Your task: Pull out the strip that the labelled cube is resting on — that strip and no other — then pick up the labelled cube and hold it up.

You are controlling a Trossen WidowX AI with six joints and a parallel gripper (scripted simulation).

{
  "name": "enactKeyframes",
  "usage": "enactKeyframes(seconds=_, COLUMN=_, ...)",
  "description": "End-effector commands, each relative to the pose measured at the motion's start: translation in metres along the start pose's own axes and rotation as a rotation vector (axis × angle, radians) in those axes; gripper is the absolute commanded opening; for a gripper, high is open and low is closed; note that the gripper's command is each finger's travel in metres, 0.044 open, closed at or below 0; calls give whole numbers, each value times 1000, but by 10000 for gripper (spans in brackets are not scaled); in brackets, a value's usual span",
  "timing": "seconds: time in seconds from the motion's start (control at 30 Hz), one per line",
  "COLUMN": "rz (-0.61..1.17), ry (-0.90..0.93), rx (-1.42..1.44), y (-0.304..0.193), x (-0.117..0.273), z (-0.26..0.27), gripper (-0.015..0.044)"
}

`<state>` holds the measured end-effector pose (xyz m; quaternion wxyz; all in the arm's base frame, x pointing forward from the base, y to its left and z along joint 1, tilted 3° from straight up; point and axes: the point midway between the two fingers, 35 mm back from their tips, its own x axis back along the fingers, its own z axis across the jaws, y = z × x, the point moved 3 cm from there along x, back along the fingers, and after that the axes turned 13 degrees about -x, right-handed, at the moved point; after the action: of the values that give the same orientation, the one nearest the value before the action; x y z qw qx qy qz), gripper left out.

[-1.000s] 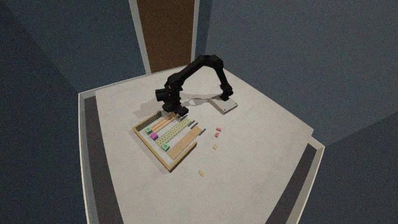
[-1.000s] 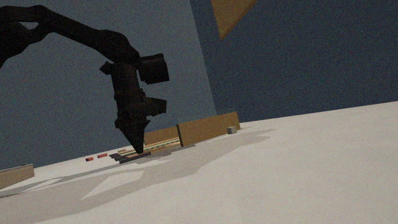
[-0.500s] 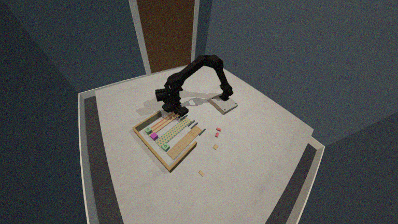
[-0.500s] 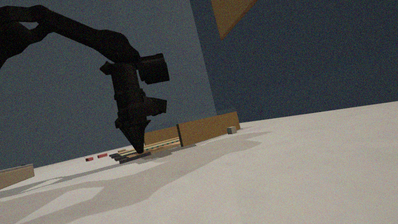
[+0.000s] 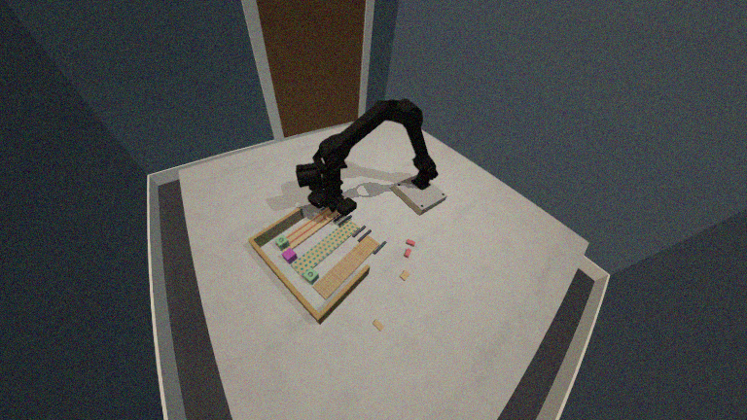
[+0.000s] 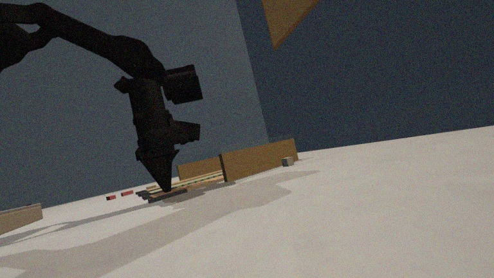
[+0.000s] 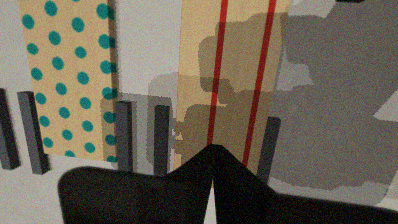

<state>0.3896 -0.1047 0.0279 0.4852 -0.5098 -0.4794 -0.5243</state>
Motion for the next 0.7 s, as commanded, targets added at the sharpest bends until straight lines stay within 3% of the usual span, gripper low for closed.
enactKeyframes(seconds=0.0, rz=22, ry=-2, rx=2, y=-12, x=-6, z=-2, gripper=0)
enactKeyframes(seconds=0.67, rz=24, ry=-3, rx=2, y=-41, x=-7, z=-9, gripper=0)
